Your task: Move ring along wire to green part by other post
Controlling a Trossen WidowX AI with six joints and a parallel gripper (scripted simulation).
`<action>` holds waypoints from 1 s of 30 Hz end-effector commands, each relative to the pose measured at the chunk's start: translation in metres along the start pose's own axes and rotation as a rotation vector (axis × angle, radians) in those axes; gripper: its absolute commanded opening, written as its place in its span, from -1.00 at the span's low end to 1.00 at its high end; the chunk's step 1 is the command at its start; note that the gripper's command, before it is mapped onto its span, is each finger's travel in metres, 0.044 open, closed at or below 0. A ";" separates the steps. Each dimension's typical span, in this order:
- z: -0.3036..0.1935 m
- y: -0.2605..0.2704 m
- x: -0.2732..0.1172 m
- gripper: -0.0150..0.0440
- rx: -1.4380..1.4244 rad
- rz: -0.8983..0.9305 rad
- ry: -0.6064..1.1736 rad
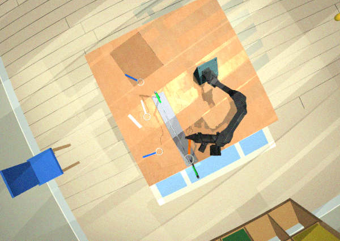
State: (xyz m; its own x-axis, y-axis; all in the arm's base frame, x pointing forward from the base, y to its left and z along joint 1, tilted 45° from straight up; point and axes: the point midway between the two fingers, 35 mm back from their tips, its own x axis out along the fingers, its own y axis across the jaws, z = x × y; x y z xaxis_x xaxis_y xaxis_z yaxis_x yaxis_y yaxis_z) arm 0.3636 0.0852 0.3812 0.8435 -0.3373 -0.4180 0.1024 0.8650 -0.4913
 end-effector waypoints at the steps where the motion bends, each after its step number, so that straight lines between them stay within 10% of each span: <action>1: 0.000 -0.015 -0.001 -1.00 -0.063 -0.045 -0.002; 30: 0.012 -0.066 -0.008 -1.00 -0.359 -0.202 0.001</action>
State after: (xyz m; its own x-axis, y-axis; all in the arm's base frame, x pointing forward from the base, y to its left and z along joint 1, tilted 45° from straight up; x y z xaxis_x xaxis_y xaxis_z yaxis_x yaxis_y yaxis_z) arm 0.3576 0.0412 0.4177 0.8271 -0.4712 -0.3065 0.0665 0.6234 -0.7791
